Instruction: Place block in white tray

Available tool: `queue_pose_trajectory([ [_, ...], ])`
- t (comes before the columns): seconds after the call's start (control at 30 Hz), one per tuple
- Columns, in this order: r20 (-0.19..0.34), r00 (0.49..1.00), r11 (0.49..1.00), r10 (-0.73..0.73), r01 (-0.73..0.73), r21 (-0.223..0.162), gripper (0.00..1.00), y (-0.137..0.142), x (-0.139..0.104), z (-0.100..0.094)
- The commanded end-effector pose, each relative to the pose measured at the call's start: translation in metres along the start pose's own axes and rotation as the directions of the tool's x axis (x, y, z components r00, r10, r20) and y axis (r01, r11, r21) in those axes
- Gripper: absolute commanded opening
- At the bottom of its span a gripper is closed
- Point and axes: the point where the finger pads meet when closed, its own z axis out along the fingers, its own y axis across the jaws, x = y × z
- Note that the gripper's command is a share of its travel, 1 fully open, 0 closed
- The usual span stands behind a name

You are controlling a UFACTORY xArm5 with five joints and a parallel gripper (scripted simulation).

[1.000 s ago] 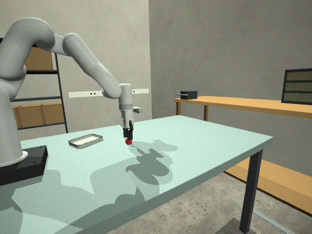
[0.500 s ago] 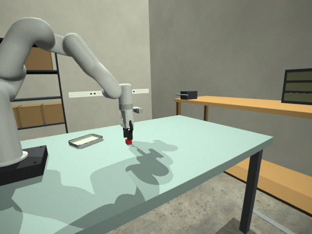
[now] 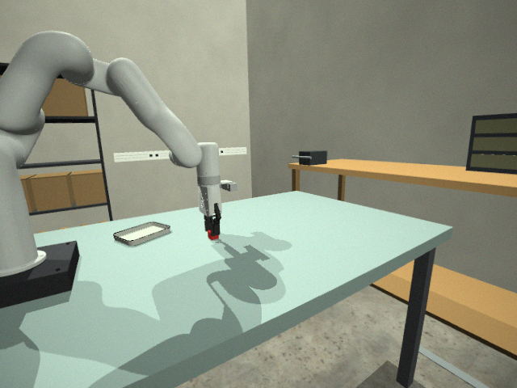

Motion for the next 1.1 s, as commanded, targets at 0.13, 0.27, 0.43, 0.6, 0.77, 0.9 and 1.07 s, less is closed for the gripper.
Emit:
queue_pose_trajectory([
  [0.13,-0.004,1.0,1.0,0.0,0.0,0.0,0.52,0.0,0.0017,0.0092],
  [0.27,-0.004,1.0,1.0,0.0,0.0,0.0,0.52,0.0,0.0017,0.0126],
  [0.43,-0.004,1.0,1.0,0.0,0.0,0.0,0.52,0.0,0.0017,0.013],
  [0.6,-0.004,1.0,1.0,0.0,0.0,0.0,0.52,0.0,0.0017,0.013],
  [0.77,-0.004,1.0,1.0,0.0,0.0,0.0,0.0,0.0,0.0017,0.013],
  [0.9,-0.004,1.0,1.0,0.0,0.0,0.0,0.0,0.0,0.0017,0.013],
  [1.07,-0.004,1.0,1.0,0.0,0.0,0.0,0.0,0.0,0.0017,0.013],
])
